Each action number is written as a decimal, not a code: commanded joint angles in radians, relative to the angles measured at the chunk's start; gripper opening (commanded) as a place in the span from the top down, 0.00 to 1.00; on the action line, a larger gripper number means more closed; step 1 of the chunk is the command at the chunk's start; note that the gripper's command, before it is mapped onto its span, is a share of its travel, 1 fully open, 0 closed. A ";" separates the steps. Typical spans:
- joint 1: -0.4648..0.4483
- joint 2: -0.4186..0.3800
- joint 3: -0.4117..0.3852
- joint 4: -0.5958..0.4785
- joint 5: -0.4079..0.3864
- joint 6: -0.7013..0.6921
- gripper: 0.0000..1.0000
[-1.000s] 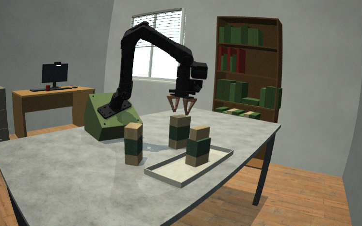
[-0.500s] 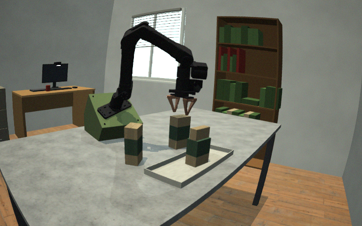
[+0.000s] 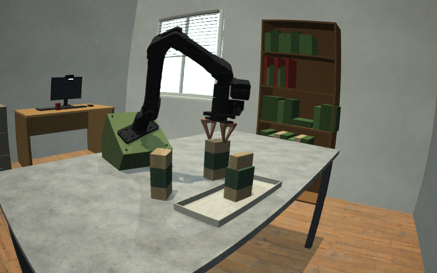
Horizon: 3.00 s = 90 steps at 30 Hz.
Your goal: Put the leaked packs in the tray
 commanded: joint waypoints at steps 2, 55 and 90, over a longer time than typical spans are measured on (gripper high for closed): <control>-0.021 0.018 -0.034 0.064 -0.020 -0.028 0.23; -0.062 0.052 -0.082 0.180 -0.039 -0.079 0.23; -0.061 0.048 -0.082 0.175 -0.039 -0.077 0.76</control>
